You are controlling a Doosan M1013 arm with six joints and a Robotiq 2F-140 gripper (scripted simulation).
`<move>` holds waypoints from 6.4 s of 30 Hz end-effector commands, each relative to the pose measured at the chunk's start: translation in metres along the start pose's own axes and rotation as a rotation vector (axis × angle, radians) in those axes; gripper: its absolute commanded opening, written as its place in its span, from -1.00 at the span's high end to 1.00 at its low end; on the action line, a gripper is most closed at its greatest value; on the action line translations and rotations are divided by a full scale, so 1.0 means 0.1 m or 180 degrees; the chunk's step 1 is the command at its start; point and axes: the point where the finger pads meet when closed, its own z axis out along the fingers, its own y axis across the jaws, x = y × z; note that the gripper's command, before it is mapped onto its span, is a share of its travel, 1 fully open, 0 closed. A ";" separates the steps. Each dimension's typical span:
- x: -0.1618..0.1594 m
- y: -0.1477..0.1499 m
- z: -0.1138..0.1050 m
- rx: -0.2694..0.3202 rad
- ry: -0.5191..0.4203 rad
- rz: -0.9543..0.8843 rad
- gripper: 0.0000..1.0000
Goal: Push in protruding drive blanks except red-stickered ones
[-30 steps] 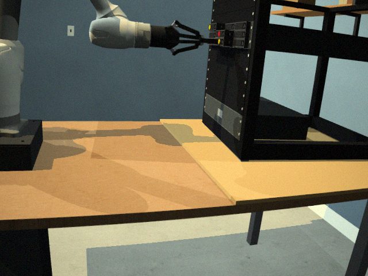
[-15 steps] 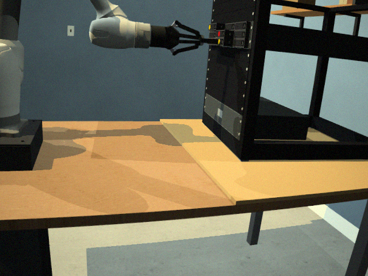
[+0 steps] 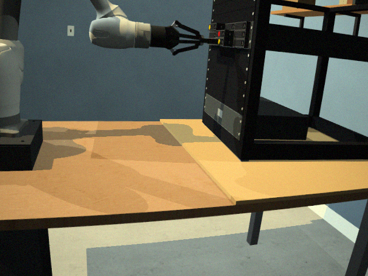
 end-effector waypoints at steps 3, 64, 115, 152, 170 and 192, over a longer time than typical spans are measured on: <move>-0.02 0.05 0.03 -0.0019 -0.0004 0.0012 0.80; -0.02 0.02 0.23 -0.0019 -0.0004 0.0012 0.80; -0.02 0.03 0.39 -0.0019 -0.0004 0.0012 0.80; -0.02 0.02 0.45 -0.0019 -0.0004 0.0012 0.80; -0.02 0.02 0.46 -0.0019 -0.0004 0.0012 0.80; -0.02 0.02 0.46 -0.0019 -0.0004 0.0012 0.80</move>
